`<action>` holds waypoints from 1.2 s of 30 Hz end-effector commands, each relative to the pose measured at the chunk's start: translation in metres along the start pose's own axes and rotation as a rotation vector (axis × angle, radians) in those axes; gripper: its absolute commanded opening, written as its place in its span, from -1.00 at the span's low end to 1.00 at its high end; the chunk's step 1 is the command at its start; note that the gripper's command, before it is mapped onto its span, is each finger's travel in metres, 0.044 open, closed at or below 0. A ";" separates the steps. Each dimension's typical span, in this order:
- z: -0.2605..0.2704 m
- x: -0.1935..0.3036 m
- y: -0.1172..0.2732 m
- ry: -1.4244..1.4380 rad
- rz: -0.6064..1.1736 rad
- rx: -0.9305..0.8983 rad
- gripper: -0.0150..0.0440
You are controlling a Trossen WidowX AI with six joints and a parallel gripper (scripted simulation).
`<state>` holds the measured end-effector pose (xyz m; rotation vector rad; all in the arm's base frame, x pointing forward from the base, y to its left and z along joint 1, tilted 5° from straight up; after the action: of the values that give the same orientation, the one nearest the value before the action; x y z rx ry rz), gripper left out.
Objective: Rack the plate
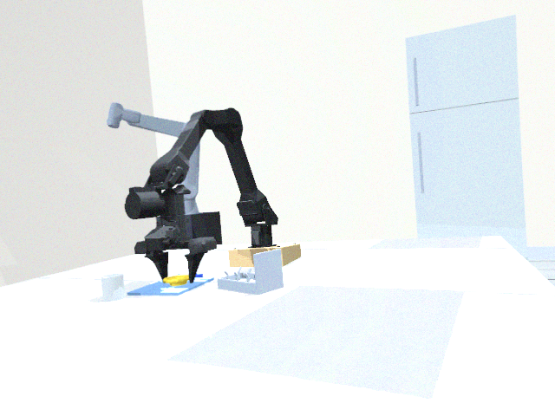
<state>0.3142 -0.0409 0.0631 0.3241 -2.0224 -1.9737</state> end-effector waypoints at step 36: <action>-0.008 -0.017 0.140 0.004 -0.003 0.002 -0.49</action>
<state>0.3380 -0.0383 0.1876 0.3291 -2.0177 -1.9690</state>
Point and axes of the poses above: the point midway between the two fingers, 35 mm back from their tips, its own y axis back along the fingers, its own z axis across the jaws, x = y × z, the point moved 8 cm from there along y, back along the fingers, and after that the axes turned 13 degrees about y, right-handed, at the moved point
